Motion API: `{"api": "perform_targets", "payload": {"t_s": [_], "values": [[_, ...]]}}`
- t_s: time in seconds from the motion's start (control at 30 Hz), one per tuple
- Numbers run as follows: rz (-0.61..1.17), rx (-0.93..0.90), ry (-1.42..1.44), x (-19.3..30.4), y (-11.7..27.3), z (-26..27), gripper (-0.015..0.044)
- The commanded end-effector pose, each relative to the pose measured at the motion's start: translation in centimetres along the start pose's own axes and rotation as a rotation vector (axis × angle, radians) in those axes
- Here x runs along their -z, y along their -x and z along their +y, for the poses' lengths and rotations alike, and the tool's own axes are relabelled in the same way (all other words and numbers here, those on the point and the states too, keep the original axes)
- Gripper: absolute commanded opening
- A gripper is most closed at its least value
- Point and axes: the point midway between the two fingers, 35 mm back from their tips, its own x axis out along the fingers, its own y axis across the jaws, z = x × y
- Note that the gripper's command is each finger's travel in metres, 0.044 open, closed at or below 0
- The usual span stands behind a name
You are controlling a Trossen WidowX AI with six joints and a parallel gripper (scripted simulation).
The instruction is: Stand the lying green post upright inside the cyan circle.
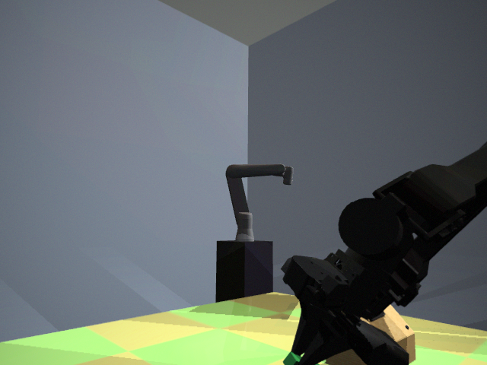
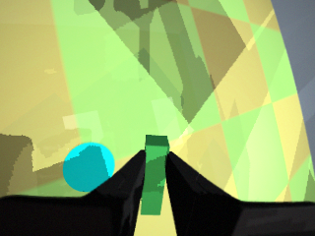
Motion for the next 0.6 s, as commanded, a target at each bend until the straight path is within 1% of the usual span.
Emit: {"api": "perform_targets", "payload": {"t_s": [0.0, 0.57], "values": [[-0.021, 0.011, -0.003, 0.22, -0.07, -0.08, 0.0023], [-0.132, 0.037, -0.011, 0.12, -0.18, 0.13, 0.0023]]}}
